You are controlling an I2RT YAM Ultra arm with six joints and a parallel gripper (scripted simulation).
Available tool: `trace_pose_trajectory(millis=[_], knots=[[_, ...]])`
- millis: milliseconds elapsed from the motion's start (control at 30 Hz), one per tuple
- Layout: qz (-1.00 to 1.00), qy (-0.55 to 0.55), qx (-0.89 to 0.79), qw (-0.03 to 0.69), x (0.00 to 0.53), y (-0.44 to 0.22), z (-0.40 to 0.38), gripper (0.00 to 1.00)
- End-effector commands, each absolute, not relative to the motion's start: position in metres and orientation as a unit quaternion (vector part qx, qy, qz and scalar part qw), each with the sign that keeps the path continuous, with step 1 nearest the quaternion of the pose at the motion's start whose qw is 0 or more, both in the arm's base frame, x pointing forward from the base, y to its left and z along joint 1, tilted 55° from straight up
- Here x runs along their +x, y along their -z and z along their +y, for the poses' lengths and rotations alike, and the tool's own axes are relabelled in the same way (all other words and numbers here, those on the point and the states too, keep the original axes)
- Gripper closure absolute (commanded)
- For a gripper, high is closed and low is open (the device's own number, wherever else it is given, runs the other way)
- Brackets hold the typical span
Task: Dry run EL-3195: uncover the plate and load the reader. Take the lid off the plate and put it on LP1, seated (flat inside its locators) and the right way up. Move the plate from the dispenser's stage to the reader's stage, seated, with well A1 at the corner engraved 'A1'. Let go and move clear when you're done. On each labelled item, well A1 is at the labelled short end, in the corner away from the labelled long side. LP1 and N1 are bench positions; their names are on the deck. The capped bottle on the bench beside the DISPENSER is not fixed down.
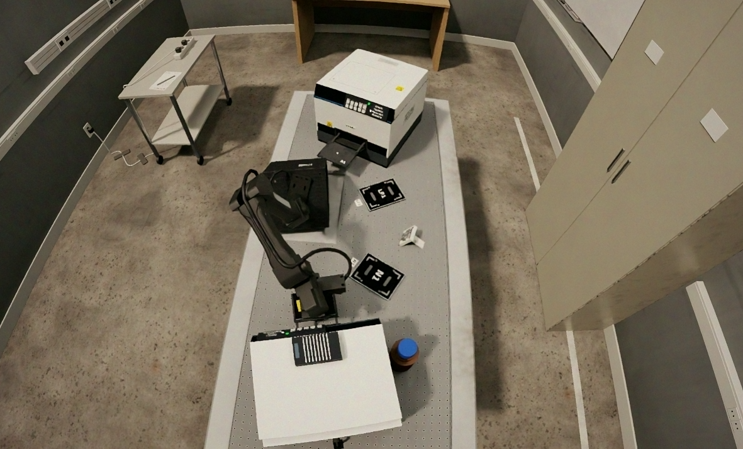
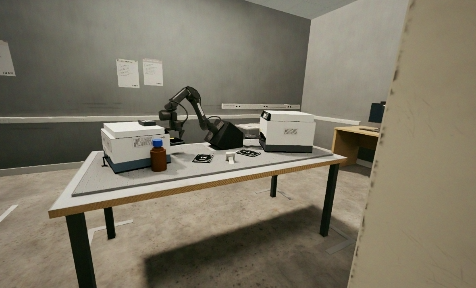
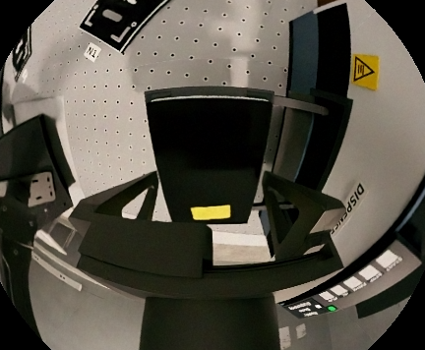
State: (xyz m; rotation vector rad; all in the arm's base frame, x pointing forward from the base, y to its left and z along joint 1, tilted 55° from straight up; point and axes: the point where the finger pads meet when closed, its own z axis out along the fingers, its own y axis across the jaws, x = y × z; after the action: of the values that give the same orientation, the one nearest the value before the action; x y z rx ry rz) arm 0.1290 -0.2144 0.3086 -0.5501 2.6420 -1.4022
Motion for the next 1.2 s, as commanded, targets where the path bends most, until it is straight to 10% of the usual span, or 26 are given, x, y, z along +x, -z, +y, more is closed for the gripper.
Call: trace_pose_trajectory(millis=[0,1167], knots=[[0.870,0.453,-0.187,0.052,0.1325,-0.3032,-0.2150,0.00],[0.866,0.461,-0.182,0.055,0.1301,-0.3101,-0.2133,0.04]])
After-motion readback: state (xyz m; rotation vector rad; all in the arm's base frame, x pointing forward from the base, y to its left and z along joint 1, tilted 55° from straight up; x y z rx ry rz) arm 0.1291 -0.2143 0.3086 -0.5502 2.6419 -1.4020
